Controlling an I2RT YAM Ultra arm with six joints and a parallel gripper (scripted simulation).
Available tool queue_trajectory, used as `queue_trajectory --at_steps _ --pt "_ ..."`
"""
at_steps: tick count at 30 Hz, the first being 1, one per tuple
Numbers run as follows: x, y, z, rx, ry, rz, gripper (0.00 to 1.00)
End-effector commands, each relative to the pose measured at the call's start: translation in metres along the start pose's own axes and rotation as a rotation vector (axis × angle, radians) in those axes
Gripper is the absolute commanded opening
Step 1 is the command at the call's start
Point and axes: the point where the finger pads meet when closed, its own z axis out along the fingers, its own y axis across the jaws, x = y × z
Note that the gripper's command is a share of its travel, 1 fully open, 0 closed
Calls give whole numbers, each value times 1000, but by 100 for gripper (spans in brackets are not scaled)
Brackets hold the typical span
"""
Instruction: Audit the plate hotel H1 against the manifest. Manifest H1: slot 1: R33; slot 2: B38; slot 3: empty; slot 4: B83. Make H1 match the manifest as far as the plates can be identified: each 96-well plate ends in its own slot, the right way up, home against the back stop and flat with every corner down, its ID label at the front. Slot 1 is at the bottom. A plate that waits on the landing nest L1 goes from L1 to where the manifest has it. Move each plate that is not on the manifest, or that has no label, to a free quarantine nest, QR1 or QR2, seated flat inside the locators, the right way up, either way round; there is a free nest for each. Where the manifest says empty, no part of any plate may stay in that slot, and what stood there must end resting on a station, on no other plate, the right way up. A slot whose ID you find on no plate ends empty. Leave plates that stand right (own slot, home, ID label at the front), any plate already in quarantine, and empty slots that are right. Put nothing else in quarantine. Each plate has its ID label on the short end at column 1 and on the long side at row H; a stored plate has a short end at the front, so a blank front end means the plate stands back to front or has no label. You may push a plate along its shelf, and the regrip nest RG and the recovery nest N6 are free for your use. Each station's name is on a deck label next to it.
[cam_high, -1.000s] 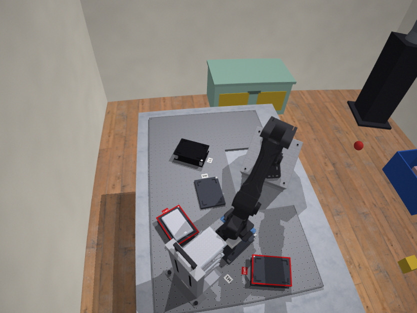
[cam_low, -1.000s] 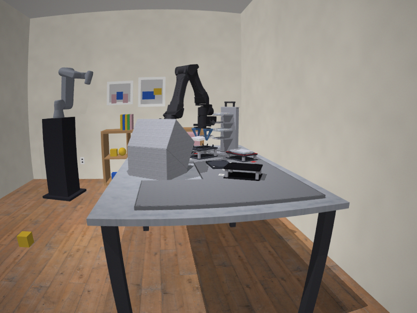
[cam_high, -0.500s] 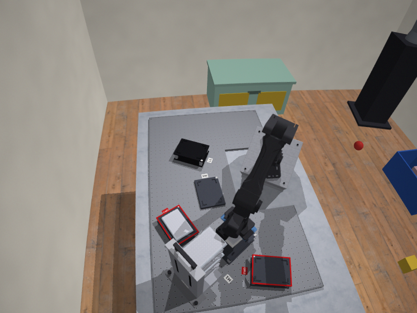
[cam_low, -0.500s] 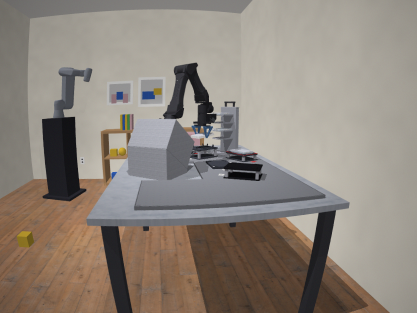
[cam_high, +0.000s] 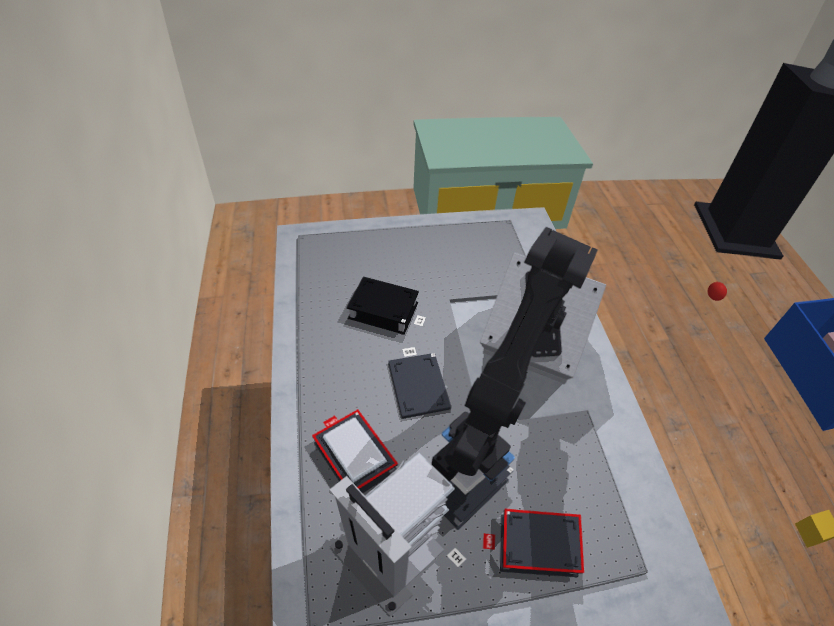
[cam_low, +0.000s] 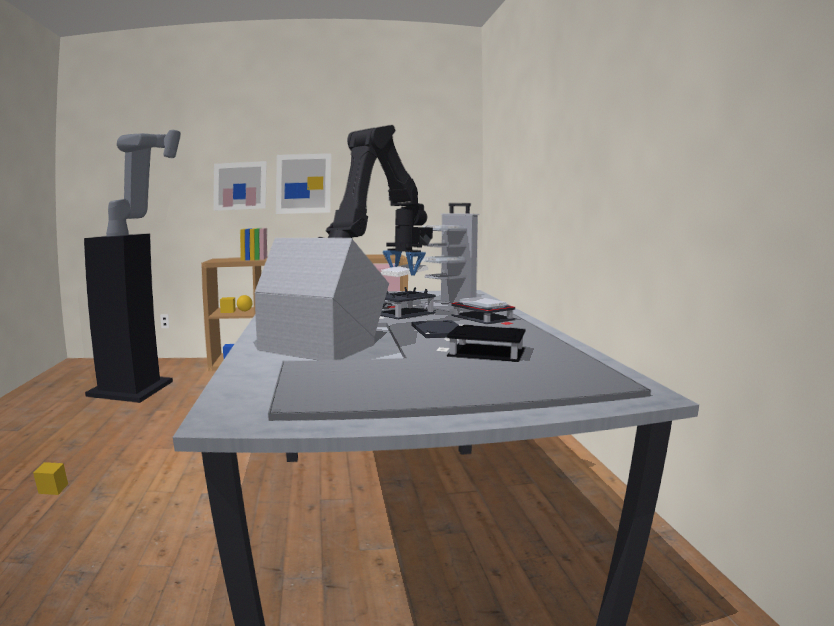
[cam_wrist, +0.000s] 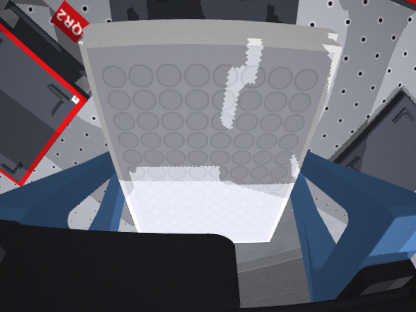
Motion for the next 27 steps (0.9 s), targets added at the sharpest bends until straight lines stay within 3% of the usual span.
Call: queue_trajectory --at_steps 1,8,27 --pt "-17 3 -19 -11 -63 -1 86" --pt "-17 3 -19 -11 -63 -1 86" --pt "-13 2 -64 -14 -56 0 86"
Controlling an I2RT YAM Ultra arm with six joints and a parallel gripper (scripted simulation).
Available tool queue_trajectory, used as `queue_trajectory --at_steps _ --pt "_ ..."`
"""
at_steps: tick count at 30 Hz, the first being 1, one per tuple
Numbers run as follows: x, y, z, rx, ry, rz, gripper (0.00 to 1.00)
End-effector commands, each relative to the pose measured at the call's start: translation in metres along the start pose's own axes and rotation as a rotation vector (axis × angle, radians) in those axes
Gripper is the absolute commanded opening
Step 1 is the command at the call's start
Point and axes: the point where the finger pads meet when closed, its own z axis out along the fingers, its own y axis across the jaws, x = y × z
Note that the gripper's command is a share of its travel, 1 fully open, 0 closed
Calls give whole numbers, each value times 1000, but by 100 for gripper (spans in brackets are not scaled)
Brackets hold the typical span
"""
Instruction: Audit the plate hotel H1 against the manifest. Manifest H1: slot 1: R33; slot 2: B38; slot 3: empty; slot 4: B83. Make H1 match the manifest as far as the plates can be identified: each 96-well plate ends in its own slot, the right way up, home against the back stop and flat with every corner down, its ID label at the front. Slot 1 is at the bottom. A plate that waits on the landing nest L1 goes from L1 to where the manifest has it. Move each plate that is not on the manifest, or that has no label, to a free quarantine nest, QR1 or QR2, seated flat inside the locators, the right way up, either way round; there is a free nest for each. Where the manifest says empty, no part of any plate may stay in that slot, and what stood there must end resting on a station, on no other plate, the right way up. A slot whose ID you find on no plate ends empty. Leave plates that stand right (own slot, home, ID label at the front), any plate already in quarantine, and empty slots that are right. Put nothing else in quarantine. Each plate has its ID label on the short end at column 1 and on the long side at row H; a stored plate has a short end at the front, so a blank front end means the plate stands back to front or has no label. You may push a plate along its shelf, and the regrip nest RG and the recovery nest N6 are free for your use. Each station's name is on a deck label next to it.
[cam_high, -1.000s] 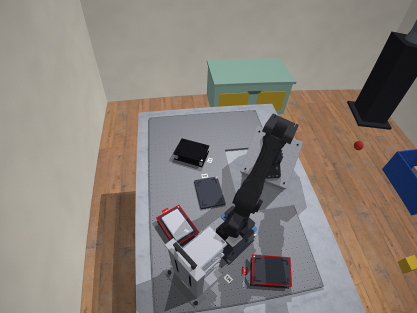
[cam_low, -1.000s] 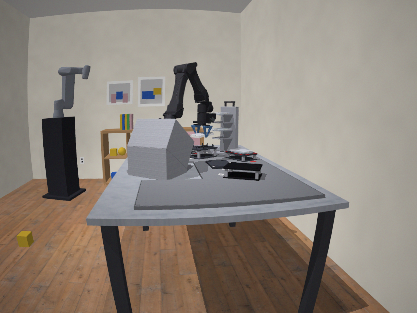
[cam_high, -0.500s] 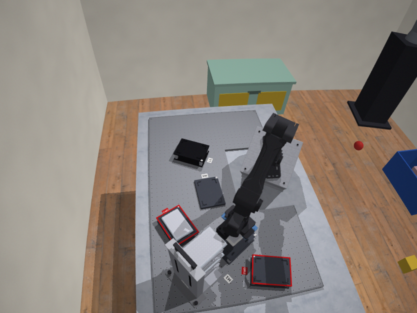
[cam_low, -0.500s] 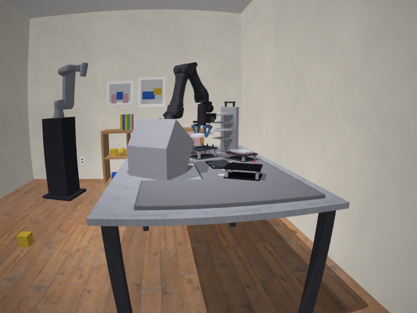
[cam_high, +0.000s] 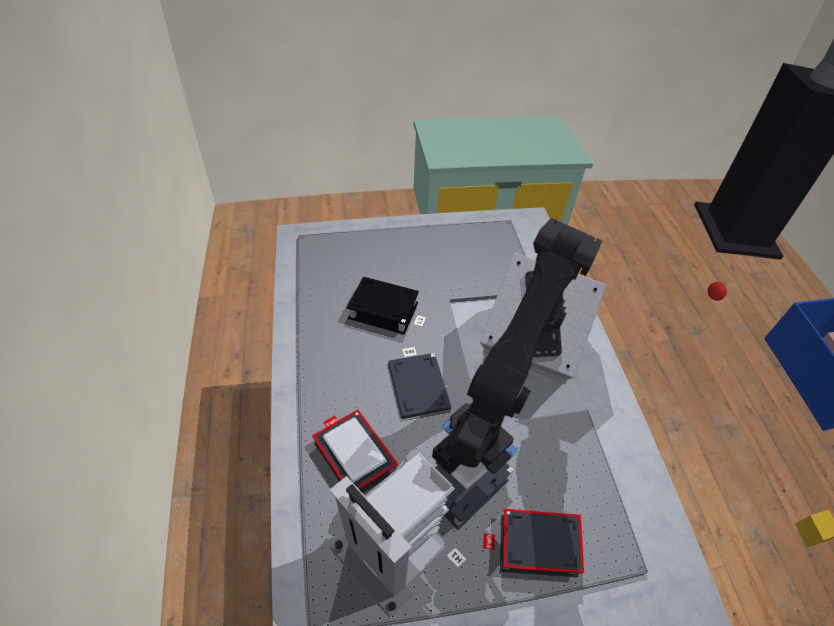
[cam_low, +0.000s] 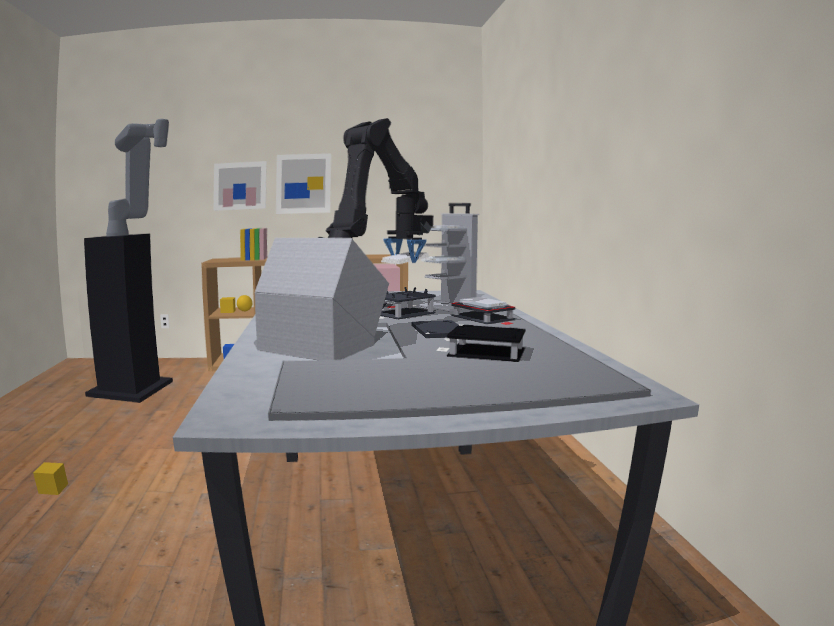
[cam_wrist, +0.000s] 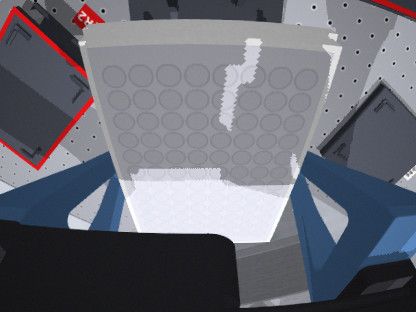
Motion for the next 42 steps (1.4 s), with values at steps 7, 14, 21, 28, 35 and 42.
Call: queue_trajectory --at_steps 7,14,21,28,35,42 --pt "-8 1 -44 -12 -44 1 86" --pt "-7 1 -58 -12 -44 1 86" --pt "-6 1 -76 -12 -44 0 86" --pt "-6 0 -88 -12 -45 1 86" --pt "-2 23 -77 -2 -9 -154 86" --pt "1 47 -77 -1 -10 -317 86"
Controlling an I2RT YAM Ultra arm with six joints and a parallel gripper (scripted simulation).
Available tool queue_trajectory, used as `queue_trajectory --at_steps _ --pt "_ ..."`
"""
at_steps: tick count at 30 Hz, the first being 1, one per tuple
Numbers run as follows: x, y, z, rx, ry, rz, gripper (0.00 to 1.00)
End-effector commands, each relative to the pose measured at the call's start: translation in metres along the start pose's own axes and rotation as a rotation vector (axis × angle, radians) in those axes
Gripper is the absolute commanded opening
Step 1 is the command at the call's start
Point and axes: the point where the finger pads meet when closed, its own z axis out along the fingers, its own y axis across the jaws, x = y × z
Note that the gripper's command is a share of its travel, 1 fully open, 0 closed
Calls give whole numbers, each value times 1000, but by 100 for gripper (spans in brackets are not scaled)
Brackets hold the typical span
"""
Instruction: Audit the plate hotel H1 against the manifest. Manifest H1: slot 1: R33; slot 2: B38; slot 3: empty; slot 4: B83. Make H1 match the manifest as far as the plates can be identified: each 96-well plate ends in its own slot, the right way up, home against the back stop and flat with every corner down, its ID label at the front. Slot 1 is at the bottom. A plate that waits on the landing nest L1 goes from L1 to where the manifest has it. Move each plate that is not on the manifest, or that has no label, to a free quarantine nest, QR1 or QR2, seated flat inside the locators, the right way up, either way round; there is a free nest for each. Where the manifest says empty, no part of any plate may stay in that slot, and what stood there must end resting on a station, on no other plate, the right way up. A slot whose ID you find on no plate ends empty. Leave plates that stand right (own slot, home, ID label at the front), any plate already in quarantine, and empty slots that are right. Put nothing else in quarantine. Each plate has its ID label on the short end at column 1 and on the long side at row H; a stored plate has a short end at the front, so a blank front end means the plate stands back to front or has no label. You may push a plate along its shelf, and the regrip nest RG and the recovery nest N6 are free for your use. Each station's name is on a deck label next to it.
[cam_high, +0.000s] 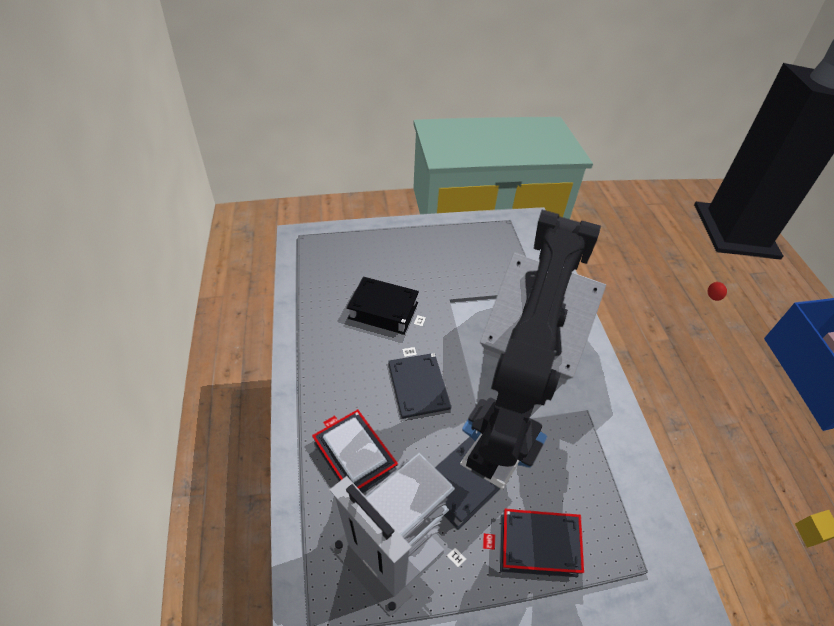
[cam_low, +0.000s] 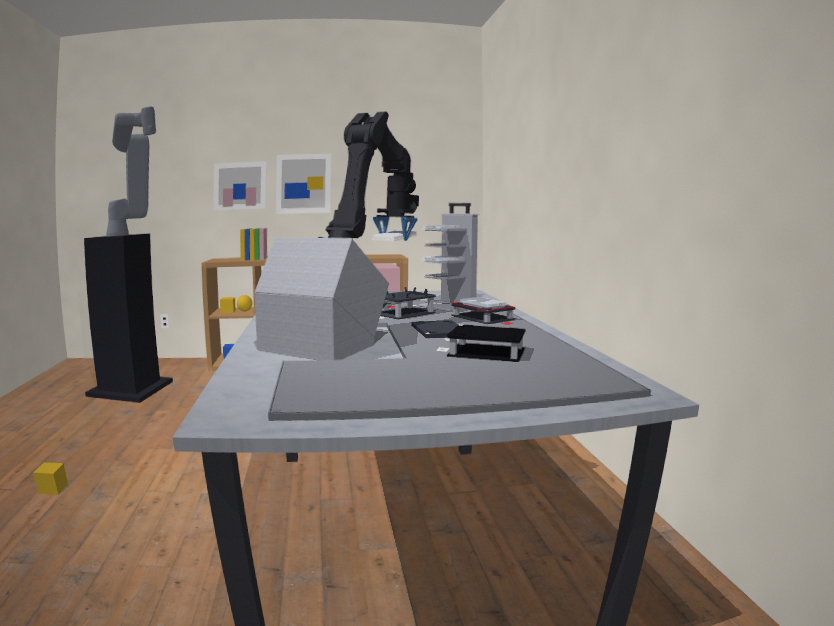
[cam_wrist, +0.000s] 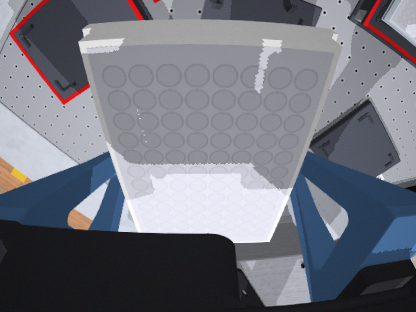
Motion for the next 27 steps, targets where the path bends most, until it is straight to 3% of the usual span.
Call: queue_trajectory --at_steps 1,4,5,20,21,22,27 --pt "-10 8 -9 20 -25 -96 86" --pt "-11 11 -14 17 -42 -118 86" --pt "-11 15 -9 20 -24 -143 86" --pt "-17 58 -8 23 -22 -446 86" --pt "-19 61 -16 19 -47 -465 86" --pt "-18 65 -8 23 -22 -493 86" --pt "-21 81 -8 25 -21 -610 86"
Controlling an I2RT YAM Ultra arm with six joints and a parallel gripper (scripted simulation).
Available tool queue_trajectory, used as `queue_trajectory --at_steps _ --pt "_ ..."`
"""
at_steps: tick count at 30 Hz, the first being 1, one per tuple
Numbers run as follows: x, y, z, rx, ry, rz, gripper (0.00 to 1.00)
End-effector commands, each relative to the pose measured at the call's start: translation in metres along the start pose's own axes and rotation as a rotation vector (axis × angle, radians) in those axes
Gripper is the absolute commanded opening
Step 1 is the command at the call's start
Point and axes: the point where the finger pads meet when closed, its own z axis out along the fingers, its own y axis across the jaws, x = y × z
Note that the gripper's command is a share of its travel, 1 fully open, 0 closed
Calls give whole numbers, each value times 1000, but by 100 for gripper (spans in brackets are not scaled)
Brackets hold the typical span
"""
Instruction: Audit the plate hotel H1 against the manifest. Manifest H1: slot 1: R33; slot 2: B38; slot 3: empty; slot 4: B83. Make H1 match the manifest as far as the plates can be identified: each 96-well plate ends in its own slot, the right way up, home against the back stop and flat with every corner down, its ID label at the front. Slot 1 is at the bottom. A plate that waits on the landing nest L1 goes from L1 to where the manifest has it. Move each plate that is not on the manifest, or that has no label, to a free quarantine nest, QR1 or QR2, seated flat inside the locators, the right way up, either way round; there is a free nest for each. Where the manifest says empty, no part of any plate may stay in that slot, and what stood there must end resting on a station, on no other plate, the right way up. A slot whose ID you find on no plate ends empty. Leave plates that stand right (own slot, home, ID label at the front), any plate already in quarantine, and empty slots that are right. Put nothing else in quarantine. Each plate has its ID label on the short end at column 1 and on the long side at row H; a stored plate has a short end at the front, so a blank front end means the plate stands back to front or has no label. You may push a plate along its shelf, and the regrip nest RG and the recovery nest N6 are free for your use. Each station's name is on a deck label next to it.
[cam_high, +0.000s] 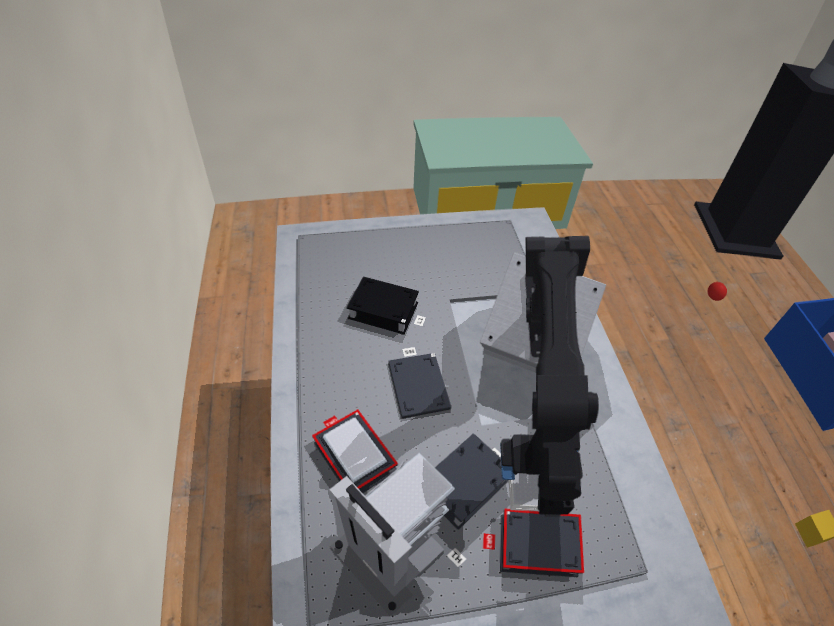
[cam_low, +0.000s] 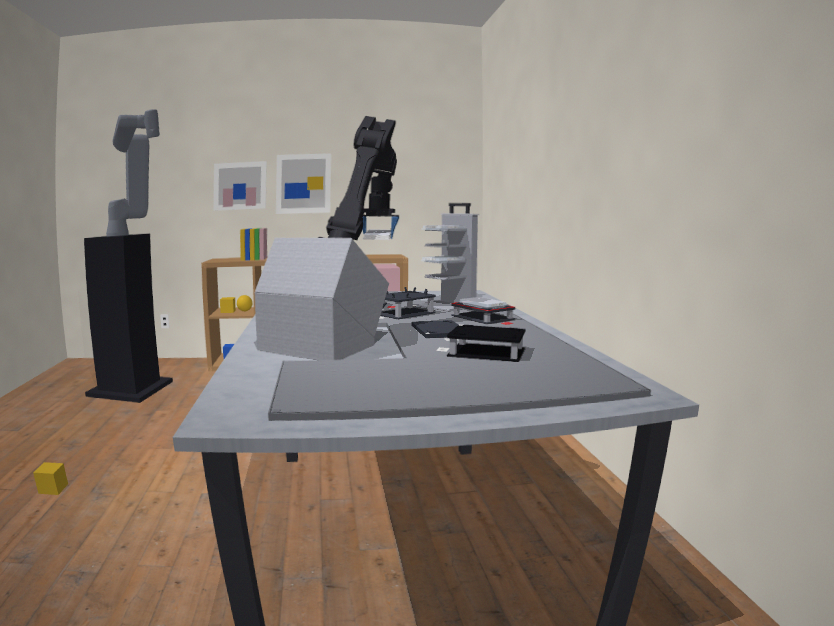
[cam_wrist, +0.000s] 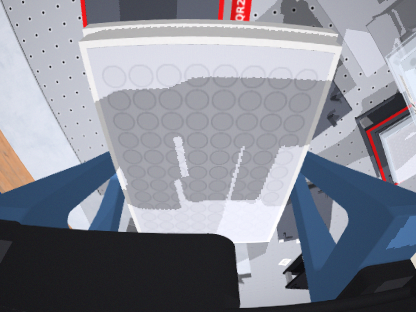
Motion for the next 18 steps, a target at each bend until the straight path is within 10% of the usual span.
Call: queue_trajectory --at_steps 1,18 --pt "-12 6 -7 14 -15 -103 86" --pt "-43 46 -7 16 -14 -454 86"
